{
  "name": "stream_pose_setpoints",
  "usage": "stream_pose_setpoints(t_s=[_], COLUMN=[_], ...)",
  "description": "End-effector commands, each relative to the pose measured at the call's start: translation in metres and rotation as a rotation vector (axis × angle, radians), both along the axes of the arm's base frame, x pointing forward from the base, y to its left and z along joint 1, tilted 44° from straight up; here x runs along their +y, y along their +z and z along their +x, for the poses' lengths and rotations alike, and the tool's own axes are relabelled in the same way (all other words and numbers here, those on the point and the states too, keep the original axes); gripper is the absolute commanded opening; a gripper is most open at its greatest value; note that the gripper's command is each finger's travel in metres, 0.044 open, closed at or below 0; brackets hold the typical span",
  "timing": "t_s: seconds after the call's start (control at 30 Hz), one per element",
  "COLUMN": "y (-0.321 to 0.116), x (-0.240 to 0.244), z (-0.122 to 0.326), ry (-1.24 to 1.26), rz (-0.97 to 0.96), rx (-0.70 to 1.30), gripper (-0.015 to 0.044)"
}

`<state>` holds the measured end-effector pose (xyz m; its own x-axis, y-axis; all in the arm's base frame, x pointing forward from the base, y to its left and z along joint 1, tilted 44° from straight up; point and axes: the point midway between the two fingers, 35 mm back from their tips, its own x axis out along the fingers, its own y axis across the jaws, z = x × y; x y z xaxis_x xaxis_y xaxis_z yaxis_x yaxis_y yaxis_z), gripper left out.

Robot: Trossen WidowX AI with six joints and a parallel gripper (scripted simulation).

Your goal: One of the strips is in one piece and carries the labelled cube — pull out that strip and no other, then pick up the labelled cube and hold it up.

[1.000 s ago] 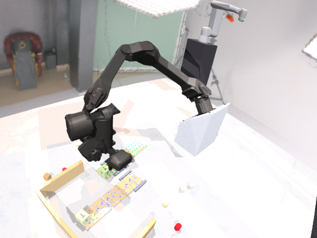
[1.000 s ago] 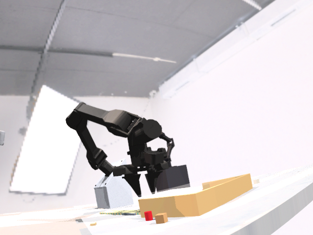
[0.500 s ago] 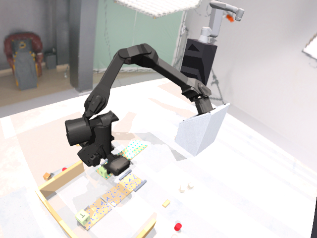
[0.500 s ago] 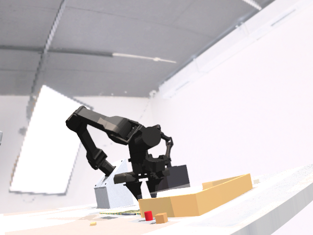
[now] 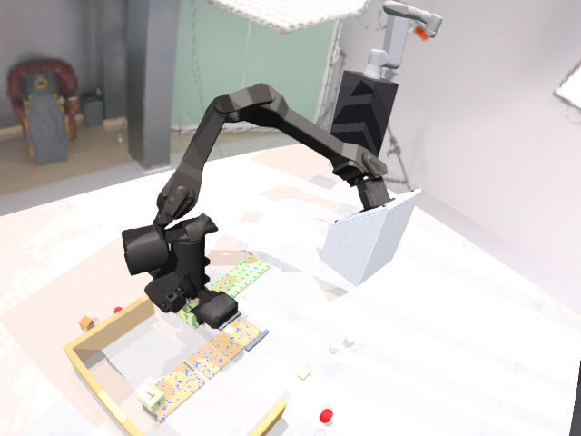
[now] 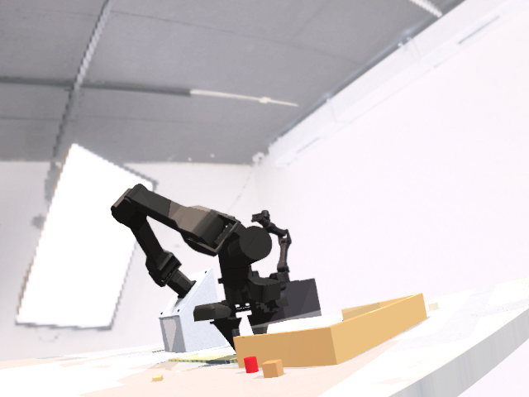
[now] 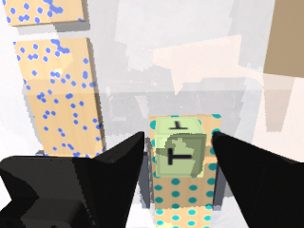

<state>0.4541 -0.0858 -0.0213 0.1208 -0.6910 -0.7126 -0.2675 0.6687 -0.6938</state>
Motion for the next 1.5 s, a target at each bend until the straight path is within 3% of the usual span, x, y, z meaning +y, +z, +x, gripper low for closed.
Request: stream_pose_setpoints(t_s=[0.0,0.1,0.37,0.5,1.47], y=[0.000,0.000,0.000,0.000,0.017], x=[0.000,0.000,0.000,0.001,0.031], z=[0.000,0.000,0.000,0.000,-0.083], ry=[0.000,0.000,0.000,0.008,0.003], rz=[0.000,0.000,0.000,0.008,0.001], rx=[0.000,0.000,0.000,0.002,0.012], gripper=[0.0224,0.0145,0.0092,0.0000,0.0000])
